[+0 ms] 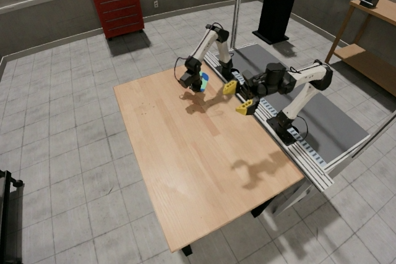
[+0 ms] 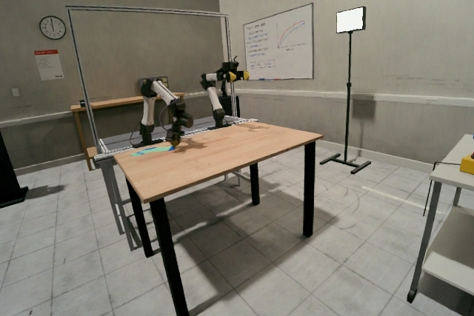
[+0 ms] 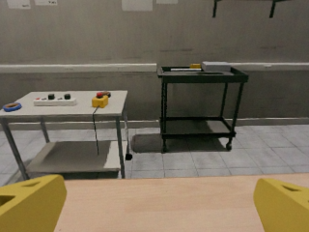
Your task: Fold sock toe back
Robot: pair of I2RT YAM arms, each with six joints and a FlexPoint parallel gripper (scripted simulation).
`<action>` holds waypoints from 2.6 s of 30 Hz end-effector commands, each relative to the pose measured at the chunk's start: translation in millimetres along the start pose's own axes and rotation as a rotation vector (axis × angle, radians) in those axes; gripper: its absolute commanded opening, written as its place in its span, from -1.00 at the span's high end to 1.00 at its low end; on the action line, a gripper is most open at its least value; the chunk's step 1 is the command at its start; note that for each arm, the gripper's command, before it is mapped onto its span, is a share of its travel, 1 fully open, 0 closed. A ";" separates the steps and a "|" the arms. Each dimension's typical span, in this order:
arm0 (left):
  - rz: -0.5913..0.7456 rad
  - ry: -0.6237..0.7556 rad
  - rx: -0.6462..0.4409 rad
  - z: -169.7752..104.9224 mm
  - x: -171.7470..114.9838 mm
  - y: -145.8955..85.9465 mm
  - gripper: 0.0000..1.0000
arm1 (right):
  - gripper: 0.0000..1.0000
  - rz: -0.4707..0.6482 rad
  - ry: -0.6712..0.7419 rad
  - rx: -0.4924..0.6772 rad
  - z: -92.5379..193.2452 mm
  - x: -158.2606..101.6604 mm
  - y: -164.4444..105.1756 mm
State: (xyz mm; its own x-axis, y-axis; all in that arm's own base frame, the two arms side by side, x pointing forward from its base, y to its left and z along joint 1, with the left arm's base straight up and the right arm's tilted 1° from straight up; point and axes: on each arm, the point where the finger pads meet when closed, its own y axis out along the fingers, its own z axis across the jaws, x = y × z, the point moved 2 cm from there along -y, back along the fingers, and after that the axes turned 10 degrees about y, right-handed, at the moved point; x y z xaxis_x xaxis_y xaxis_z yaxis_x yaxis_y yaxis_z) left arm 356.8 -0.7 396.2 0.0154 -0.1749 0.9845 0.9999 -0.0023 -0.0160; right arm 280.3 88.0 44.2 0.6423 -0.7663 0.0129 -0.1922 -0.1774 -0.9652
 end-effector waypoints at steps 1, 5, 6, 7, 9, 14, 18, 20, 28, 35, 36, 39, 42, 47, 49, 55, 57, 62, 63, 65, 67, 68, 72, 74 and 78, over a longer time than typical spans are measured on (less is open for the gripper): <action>-0.015 -0.001 0.005 1.7 5.7 -1.5 -1.00 | 0.90 0.007 0.007 -0.004 5.1 1.9 1.2; -0.015 -0.001 0.005 1.7 5.7 -1.5 -1.00 | 0.90 0.011 0.013 -0.007 5.8 0.7 0.4; -0.015 -0.001 0.005 1.7 5.7 -1.5 -1.00 | 0.90 0.012 0.013 -0.009 5.1 0.6 -0.1; -0.015 -0.001 0.005 1.7 5.7 -1.5 -1.00 | 0.90 0.012 0.009 -0.010 5.3 0.5 0.1; -0.015 -0.001 0.005 1.7 5.7 -1.5 -1.00 | 0.90 0.010 0.011 -0.008 5.8 0.8 -0.8; -0.015 -0.001 0.005 1.7 5.7 -1.5 -1.00 | 0.90 -0.007 0.004 0.080 0.4 3.2 -7.9; -0.015 -0.001 0.005 1.7 5.7 -1.5 -1.00 | 0.90 -0.005 0.007 0.075 -5.4 2.9 -9.2; -0.015 -0.001 0.005 1.7 5.7 -1.5 -1.00 | 0.90 -0.003 -0.006 0.091 -8.9 2.9 -11.4; -0.015 -0.001 0.005 1.7 5.7 -1.5 -1.00 | 0.90 0.003 0.005 0.105 -21.7 4.7 -13.1; -0.015 -0.001 0.005 1.7 5.7 -1.5 -1.00 | 0.90 0.011 -0.008 0.082 -20.2 2.9 -7.2; -0.015 -0.001 0.005 1.7 5.7 -1.5 -1.00 | 0.90 0.011 -0.008 0.082 -20.2 2.9 -7.2; -0.015 -0.001 0.005 1.7 5.7 -1.5 -1.00 | 0.90 0.015 -0.012 0.139 -33.8 3.4 -22.5; -0.015 -0.001 0.005 1.7 5.7 -1.5 -1.00 | 0.90 0.020 -0.013 0.165 -41.5 4.1 -28.4; -0.015 -0.001 0.005 1.7 5.7 -1.5 -1.00 | 0.90 0.022 -0.008 0.136 -33.1 5.4 -18.8; -0.015 -0.001 0.005 1.7 5.7 -1.5 -1.00 | 0.90 0.020 -0.012 0.139 -33.0 4.3 -19.9; -0.015 -0.001 0.005 1.7 5.7 -1.5 -1.00 | 0.90 0.016 -0.017 0.228 -41.2 7.0 -30.3; -0.015 -0.001 0.005 1.8 5.7 -1.5 -1.00 | 0.90 0.026 -0.020 0.251 -48.4 7.0 -32.4; -0.015 -0.001 0.005 1.7 5.7 -1.5 -1.00 | 0.90 0.029 -0.001 0.250 -53.2 9.6 -30.6; -0.015 -0.001 0.005 1.7 5.7 -1.5 -1.00 | 0.90 0.042 -0.007 0.224 -54.4 6.5 -22.2; -0.015 -0.001 0.005 1.7 5.7 -1.5 -1.00 | 0.90 0.032 -0.015 0.241 -48.8 7.4 -28.4; -0.015 -0.001 0.005 1.8 5.7 -1.5 -1.00 | 0.90 0.034 -0.008 0.240 -49.6 9.1 -27.8; -0.015 -0.001 0.005 1.7 5.7 -1.5 -1.00 | 0.90 0.033 -0.008 0.242 -49.7 9.1 -28.3; -0.015 -0.001 0.005 1.7 5.7 -1.5 -1.00 | 0.90 0.030 -0.020 0.324 -58.3 9.0 -33.5; -0.015 -0.001 0.005 1.7 5.7 -1.5 -1.00 | 0.90 0.041 -0.025 0.348 -66.0 7.9 -33.1; -0.015 -0.001 0.005 1.7 5.7 -1.5 -1.00 | 0.90 0.050 -0.031 0.415 -77.2 8.3 -32.5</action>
State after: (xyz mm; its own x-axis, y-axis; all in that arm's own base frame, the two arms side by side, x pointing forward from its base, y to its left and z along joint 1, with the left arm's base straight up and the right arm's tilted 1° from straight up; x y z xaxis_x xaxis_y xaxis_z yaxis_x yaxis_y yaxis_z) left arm 356.8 -0.7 396.2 0.0154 -0.1749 0.9845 0.9999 -0.0023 -0.0160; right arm 236.4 40.8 92.8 0.6342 -0.7728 -0.0248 0.0407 0.0654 -0.9970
